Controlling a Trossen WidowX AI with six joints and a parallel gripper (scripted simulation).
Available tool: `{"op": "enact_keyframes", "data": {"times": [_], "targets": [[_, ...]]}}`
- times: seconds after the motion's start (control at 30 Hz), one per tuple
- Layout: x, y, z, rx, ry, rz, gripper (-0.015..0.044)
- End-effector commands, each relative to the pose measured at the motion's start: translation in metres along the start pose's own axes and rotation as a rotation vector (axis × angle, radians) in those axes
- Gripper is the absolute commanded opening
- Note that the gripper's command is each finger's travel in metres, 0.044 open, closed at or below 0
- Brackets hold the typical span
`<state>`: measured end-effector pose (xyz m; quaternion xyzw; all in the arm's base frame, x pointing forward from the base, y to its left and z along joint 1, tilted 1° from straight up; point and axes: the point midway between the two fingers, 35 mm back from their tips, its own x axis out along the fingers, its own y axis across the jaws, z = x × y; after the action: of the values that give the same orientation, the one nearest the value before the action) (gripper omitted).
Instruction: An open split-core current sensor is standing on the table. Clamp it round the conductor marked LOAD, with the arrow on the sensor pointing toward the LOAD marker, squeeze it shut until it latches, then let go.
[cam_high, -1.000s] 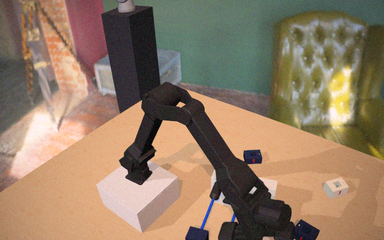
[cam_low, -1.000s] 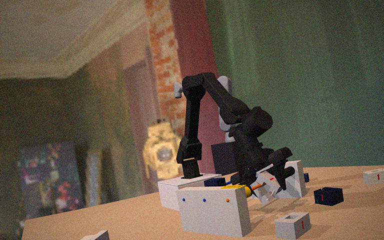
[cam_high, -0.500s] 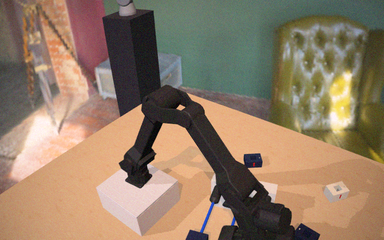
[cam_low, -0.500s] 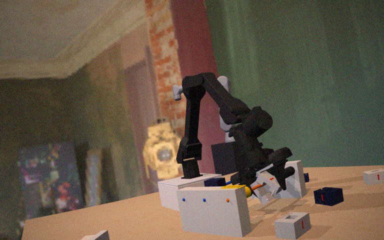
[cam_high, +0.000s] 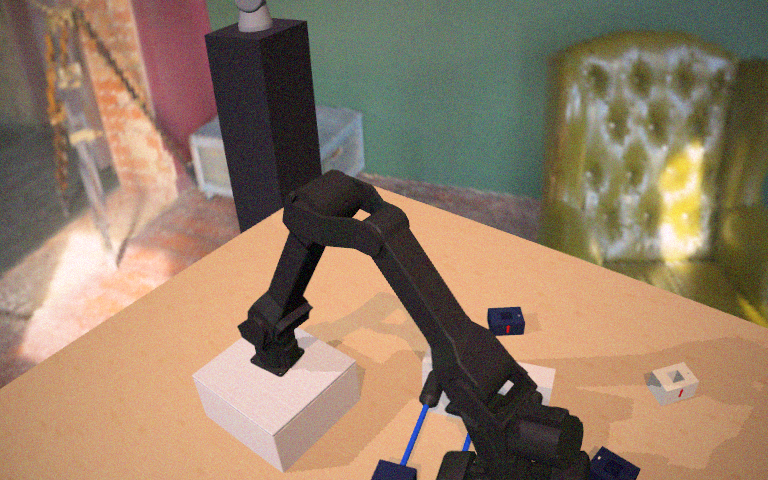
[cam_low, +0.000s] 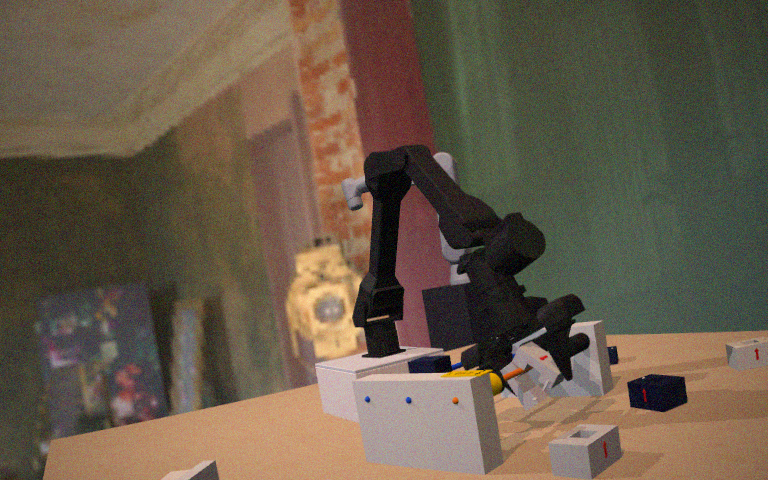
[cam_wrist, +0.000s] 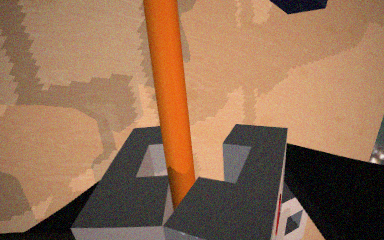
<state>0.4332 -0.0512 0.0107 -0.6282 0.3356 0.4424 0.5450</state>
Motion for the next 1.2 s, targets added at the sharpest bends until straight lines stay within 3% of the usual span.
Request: {"op": "enact_keyframes", "data": {"times": [0.0, 0.93, 1.17], "targets": [[-0.0019, -0.0036, -0.0006, 0.002, 0.002, -0.013, 0.0], [-0.0019, -0.0036, -0.0006, 0.002, 0.002, -0.013, 0.0], [-0.0007, -0.0025, -0.0007, 0.004, -0.001, 0.072, 0.0]]}}
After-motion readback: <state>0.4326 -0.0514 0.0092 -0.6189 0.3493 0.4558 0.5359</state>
